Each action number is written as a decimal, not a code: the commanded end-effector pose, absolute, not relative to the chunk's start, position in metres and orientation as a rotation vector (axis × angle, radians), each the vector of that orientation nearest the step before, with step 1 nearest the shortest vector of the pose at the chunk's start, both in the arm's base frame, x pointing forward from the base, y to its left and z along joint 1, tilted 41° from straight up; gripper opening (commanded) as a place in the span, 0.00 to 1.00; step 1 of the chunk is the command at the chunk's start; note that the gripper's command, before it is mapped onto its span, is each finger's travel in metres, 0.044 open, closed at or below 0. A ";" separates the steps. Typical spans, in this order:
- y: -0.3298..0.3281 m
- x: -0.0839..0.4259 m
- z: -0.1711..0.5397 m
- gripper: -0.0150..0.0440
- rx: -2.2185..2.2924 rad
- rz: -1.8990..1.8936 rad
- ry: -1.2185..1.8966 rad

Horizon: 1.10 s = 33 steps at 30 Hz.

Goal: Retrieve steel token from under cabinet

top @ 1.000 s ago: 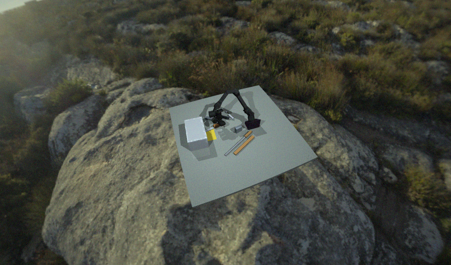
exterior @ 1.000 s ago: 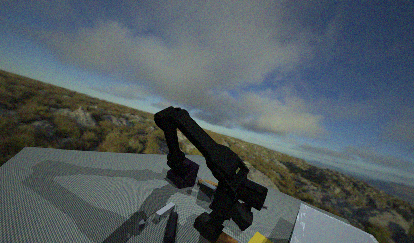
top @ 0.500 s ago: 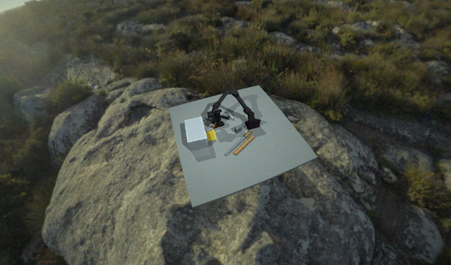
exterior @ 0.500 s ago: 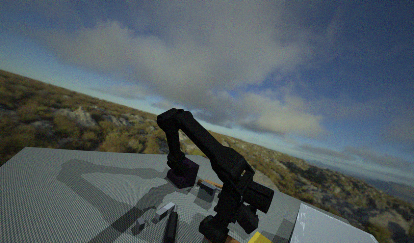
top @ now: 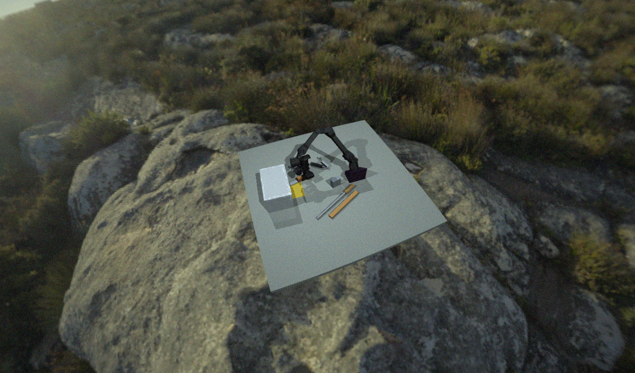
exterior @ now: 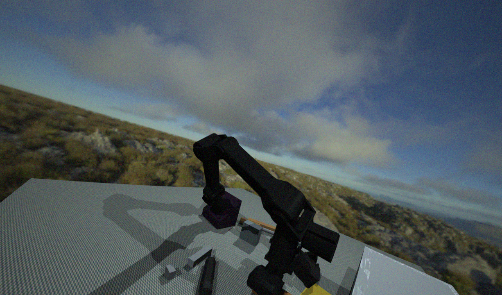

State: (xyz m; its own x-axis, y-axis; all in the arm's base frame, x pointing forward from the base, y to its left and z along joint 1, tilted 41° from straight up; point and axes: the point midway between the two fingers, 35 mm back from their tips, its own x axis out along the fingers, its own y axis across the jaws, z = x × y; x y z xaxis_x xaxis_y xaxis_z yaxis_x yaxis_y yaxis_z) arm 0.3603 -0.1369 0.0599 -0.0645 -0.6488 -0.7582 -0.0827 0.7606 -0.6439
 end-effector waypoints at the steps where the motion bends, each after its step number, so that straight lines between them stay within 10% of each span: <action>1: -0.137 0.367 0.060 0.25 -0.600 -0.520 1.584; 33: -0.136 0.395 0.057 0.25 -0.599 -0.520 1.582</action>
State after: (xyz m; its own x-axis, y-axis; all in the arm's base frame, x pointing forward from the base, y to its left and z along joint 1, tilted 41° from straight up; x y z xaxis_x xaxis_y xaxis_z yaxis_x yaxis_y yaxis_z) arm 0.3902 -0.1358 0.0573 -0.0633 -0.6489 -0.7582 -0.0818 0.7606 -0.6441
